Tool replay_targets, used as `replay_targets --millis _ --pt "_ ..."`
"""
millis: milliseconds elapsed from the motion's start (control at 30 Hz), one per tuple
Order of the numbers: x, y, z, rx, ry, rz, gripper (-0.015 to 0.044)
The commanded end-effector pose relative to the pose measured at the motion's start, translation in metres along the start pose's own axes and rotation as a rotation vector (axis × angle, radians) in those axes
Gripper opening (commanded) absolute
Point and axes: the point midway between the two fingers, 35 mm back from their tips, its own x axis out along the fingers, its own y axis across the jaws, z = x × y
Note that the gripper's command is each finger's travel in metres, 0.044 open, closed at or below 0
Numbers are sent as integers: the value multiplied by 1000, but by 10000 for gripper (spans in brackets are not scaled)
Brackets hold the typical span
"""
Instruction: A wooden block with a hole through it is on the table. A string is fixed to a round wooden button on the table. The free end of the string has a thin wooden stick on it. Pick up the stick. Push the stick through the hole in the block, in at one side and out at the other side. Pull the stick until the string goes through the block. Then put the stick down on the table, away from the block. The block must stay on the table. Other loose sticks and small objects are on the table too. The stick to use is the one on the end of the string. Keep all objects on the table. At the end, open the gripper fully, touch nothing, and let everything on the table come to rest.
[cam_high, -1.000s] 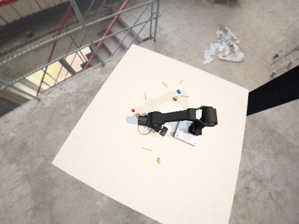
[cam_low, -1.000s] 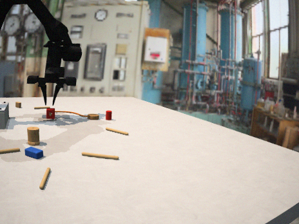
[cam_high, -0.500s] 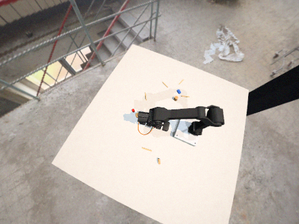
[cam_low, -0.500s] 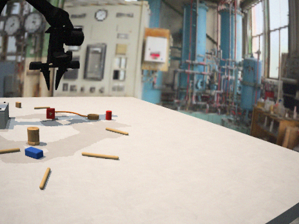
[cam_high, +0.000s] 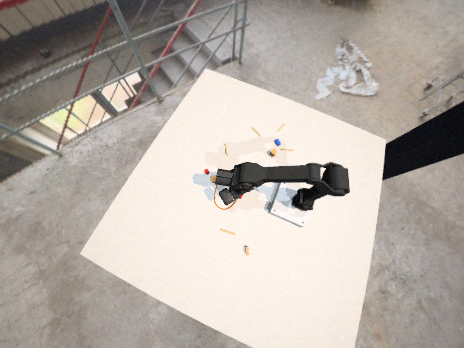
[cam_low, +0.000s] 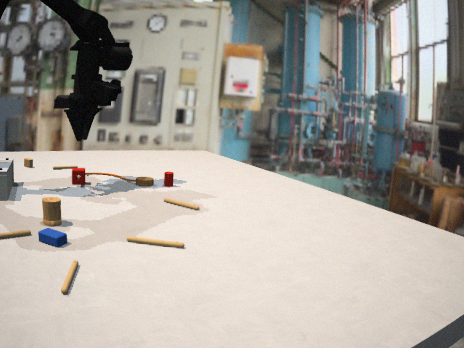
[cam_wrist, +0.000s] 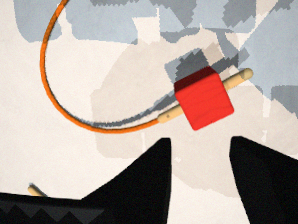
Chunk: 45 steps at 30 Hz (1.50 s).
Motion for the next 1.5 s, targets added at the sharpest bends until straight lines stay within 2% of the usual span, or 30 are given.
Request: replay_targets --millis 0,767,1467 --pt "1 -16 6 -797 5 -8 124" --pt "1 -36 14 -2049 23 -6 124" --pt "3 -36 14 -2073 23 -6 124"
